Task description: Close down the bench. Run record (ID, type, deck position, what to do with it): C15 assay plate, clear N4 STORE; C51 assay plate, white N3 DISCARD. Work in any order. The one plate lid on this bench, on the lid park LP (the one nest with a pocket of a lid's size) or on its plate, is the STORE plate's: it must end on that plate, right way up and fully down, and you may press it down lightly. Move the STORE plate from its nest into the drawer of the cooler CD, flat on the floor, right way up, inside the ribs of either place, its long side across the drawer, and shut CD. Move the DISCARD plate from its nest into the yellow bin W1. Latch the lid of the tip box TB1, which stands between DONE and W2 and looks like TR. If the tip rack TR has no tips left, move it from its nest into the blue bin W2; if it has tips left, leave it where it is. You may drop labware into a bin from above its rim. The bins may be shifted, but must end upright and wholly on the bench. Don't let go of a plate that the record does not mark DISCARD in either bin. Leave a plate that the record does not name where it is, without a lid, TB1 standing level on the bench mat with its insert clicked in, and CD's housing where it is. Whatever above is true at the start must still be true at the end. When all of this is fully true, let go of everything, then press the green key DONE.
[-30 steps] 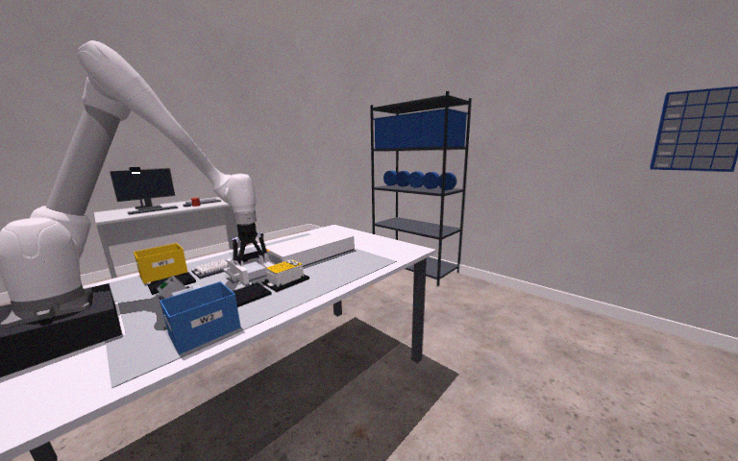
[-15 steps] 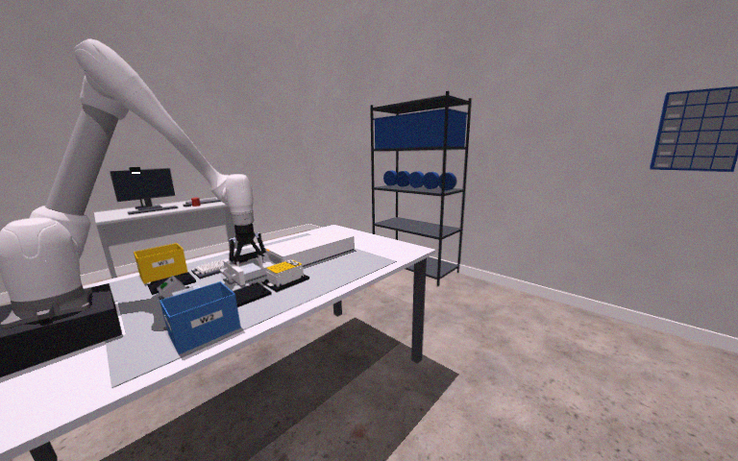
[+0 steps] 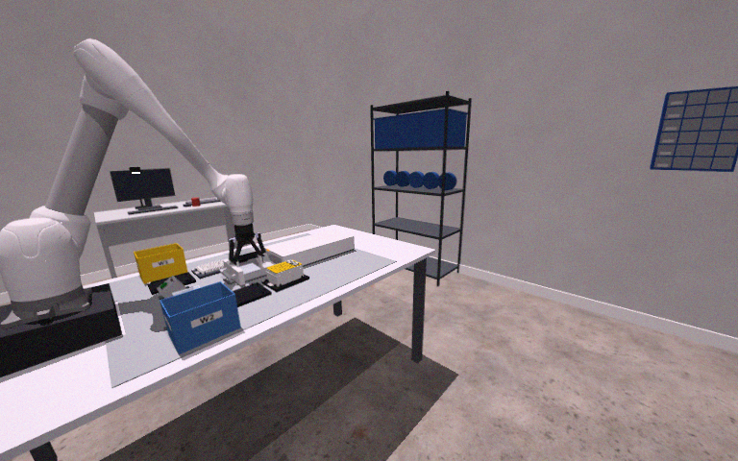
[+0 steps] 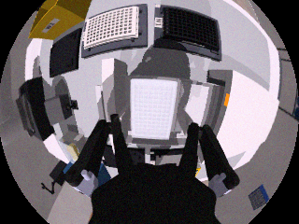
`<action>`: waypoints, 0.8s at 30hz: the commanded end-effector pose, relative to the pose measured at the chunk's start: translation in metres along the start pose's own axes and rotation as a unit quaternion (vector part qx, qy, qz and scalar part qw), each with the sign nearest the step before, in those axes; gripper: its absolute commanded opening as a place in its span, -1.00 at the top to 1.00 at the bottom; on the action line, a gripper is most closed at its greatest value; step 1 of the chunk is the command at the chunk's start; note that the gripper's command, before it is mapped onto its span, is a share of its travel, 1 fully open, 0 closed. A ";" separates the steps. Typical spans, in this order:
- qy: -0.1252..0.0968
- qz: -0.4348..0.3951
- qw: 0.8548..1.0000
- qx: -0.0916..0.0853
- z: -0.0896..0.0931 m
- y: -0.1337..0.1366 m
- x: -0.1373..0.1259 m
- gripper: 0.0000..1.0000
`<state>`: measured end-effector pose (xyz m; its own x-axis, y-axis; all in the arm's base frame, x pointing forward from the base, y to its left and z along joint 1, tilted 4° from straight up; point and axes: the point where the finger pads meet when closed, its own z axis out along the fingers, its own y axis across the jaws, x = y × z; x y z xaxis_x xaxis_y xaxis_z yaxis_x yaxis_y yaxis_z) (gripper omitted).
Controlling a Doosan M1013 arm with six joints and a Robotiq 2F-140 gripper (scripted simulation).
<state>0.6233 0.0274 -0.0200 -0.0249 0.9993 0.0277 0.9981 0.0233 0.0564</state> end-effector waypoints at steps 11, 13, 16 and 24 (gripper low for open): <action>0.000 0.000 1.000 0.000 -0.005 0.000 0.000 -0.33; 0.000 0.000 1.000 0.000 -0.008 0.000 0.000 -0.33; 0.000 0.000 1.000 0.000 -0.012 0.000 0.000 -0.33; 0.000 0.000 1.000 0.000 -0.023 0.000 0.000 -0.33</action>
<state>0.6222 0.0269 -0.0012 -0.0249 0.9993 0.0277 0.9981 0.0233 0.0562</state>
